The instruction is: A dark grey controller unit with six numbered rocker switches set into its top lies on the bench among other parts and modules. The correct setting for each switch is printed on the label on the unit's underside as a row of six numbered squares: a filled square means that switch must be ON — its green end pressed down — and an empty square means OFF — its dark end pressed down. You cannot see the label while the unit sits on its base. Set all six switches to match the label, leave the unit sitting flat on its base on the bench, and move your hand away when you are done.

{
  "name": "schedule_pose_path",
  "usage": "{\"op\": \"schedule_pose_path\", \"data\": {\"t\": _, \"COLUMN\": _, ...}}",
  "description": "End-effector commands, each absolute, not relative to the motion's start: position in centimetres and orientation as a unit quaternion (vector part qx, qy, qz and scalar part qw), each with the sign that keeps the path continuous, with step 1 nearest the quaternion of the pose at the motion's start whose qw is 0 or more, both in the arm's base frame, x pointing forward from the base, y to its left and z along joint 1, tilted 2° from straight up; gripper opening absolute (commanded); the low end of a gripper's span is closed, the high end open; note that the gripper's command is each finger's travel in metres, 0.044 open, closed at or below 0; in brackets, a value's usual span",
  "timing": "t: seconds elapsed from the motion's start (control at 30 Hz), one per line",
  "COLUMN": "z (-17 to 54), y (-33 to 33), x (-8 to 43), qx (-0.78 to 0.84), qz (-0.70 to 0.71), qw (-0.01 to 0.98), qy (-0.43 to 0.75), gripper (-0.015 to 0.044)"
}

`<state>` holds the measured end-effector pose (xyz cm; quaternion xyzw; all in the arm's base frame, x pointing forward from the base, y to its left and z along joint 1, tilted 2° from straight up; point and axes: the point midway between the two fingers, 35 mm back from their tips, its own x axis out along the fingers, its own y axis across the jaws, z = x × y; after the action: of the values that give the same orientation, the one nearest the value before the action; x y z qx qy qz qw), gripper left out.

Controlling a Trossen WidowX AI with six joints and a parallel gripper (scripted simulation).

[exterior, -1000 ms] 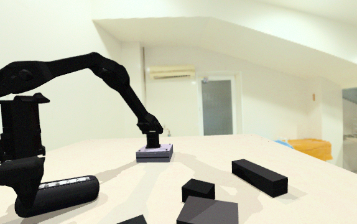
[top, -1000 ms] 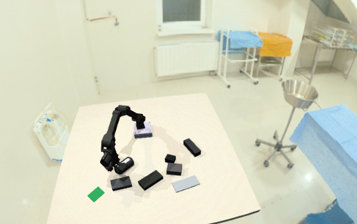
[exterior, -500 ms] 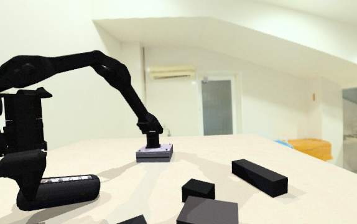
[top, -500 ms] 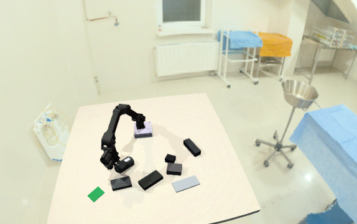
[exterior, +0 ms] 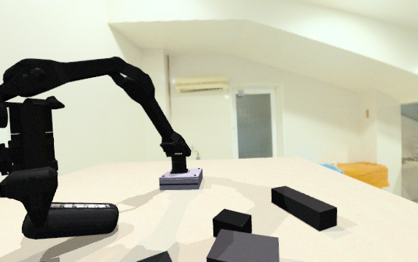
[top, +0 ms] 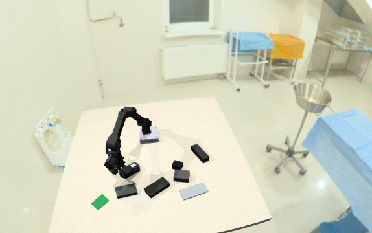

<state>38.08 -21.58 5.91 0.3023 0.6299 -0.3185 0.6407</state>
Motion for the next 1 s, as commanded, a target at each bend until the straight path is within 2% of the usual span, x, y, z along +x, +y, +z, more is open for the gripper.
{"op": "schedule_pose_path", "data": {"t": 0.0, "z": 6.5, "y": -21.3, "x": 37.9, "qx": 0.305, "qz": -0.32, "qw": 0.64, "qy": 0.629, "gripper": 0.0335}}
{"op": "schedule_pose_path", "data": {"t": 0.97, "z": 8.2, "y": -20.1, "x": 36.9, "qx": 0.305, "qz": -0.32, "qw": 0.639, "qy": 0.629, "gripper": 0.0335}}
